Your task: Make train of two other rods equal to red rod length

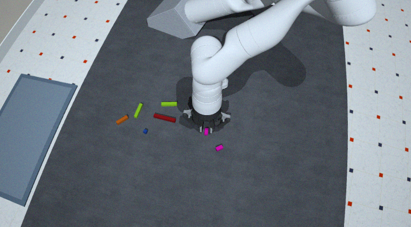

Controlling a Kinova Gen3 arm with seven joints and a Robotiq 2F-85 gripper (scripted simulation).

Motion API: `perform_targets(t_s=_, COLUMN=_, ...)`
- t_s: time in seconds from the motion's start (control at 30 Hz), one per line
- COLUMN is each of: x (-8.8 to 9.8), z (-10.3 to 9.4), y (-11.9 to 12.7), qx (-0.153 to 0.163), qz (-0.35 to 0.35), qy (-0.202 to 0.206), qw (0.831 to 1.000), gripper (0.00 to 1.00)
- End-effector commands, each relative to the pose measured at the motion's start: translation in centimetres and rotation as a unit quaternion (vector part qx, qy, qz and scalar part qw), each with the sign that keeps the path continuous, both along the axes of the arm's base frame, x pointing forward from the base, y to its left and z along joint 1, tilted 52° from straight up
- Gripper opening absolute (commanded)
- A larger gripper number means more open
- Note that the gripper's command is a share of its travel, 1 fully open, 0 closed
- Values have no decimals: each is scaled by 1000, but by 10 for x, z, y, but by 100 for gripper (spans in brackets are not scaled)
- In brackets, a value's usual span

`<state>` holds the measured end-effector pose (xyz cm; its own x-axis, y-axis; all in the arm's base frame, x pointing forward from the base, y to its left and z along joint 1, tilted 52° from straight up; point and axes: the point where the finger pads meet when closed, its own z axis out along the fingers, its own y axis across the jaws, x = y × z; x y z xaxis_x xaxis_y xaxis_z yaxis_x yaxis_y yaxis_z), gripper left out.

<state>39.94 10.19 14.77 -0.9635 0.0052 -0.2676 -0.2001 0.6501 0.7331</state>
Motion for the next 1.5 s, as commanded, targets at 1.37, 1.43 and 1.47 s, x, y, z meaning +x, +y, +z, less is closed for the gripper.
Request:
perform_targets(t_s=1.37, x=4, z=-6, y=10, qx=0, qz=-2, qy=0, qw=1000, gripper=24)
perform_targets(t_s=1.43, x=4, z=-7, y=12, qx=0, qz=-2, qy=0, qw=1000, gripper=24)
perform_targets(t_s=1.47, x=4, z=-8, y=12, qx=0, qz=-2, qy=0, qw=1000, gripper=24)
